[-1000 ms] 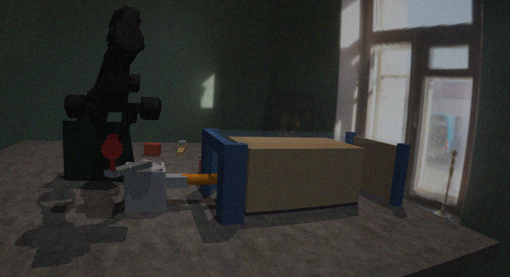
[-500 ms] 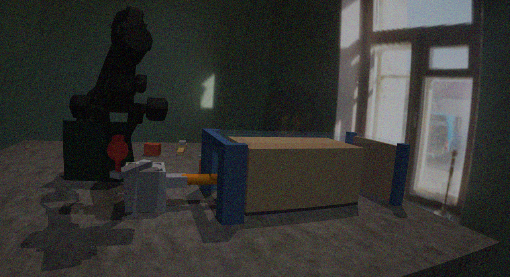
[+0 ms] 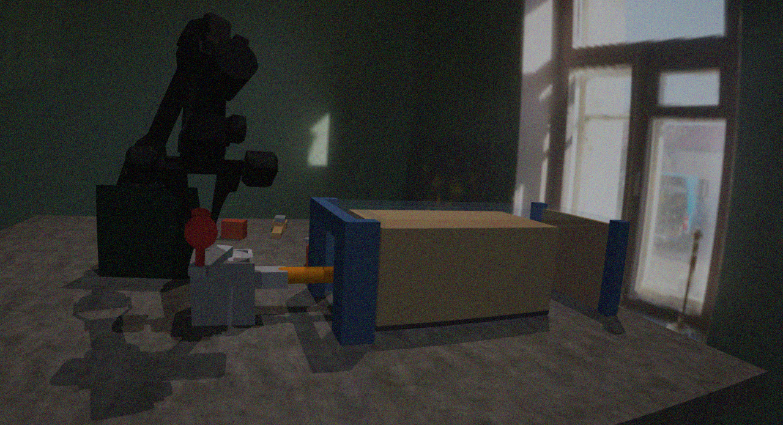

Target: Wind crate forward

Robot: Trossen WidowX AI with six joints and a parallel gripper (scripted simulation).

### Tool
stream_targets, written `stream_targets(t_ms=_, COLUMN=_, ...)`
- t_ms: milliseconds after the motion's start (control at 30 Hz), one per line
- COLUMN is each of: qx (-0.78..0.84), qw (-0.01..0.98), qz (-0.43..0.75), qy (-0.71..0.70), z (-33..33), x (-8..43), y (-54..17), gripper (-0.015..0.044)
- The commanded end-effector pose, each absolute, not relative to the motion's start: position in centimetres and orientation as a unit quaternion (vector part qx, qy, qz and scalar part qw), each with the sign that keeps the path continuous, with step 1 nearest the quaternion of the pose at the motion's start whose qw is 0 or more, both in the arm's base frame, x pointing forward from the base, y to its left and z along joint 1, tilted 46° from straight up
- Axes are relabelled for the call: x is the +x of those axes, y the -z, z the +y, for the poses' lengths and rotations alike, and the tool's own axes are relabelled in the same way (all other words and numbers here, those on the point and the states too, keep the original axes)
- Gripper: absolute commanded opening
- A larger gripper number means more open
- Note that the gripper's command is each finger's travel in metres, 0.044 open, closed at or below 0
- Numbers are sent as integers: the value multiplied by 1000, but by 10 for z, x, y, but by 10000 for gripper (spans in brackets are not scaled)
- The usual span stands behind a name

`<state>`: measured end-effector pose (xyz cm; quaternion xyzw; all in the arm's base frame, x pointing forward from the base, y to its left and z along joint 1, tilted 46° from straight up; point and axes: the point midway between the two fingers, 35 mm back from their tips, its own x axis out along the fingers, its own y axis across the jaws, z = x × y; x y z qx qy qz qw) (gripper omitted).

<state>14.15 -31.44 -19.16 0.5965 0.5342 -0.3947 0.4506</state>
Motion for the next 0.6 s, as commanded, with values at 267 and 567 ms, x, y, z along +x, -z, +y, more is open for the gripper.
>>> stream_targets(t_ms=267, qx=607, qw=450, qz=536, qy=377, z=-307, x=171, y=197, gripper=0)
stream_targets(t_ms=567, qx=607, qw=450, qz=536, qy=377, z=-307, x=183, y=195, gripper=0)
